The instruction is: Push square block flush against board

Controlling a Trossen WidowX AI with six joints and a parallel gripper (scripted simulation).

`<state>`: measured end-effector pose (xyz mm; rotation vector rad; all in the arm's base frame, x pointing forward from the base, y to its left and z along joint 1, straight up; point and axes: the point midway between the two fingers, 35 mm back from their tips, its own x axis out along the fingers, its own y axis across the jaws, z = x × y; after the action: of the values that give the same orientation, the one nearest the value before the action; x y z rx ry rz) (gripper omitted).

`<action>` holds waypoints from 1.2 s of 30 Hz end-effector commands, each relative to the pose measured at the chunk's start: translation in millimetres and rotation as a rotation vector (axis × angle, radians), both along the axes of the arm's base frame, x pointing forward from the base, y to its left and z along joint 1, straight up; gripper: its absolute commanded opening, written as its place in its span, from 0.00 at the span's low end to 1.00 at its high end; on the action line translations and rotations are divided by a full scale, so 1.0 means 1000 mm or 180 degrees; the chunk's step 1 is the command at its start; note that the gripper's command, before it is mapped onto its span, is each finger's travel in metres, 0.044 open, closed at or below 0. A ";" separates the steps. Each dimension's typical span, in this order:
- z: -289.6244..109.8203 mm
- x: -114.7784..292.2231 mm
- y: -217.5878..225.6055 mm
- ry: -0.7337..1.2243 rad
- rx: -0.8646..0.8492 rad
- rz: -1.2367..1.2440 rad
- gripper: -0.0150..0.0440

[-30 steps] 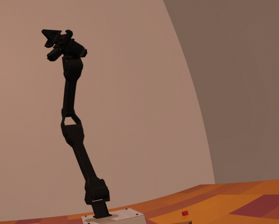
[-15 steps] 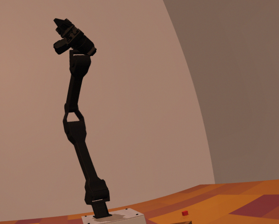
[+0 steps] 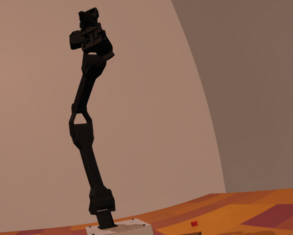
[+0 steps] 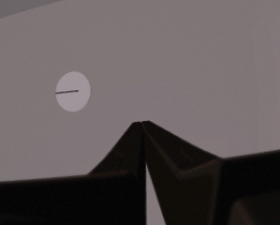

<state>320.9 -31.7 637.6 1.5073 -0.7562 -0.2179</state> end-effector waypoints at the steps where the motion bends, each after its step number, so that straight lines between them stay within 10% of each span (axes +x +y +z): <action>1: -0.014 0.021 0.012 0.0285 -0.0262 0.0083 0.25; 36: -0.207 0.175 0.071 0.2996 -0.2534 0.0819 0.25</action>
<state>489.9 35.5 444.3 0.6554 0.0751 -0.3493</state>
